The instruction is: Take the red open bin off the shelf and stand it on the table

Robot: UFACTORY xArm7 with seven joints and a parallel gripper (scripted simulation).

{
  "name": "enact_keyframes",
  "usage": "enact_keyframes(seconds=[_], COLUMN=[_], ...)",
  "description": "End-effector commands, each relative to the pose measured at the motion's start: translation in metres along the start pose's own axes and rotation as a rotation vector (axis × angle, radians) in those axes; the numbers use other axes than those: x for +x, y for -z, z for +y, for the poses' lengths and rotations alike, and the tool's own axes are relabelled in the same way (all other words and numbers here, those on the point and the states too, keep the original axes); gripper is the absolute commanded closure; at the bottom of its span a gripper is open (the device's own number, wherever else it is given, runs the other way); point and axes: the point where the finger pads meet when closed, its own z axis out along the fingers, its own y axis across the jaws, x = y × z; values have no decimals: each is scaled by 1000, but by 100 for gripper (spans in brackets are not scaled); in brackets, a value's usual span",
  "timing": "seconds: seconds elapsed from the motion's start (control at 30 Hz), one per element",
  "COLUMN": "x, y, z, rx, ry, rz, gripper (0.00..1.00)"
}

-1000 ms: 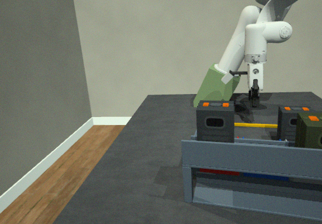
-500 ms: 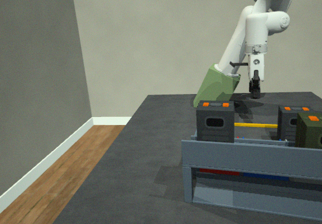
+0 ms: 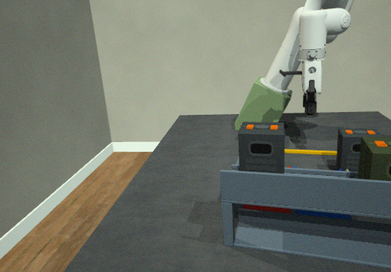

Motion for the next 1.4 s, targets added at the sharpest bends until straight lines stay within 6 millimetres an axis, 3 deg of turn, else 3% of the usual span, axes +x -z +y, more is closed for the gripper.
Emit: enact_keyframes(seconds=[0.0, 1.37], x=[0, 0], y=[-5, -14], z=[-1, -1], rx=[1, 1], ry=[0, 0], rz=[0, 0], gripper=[0, 0])
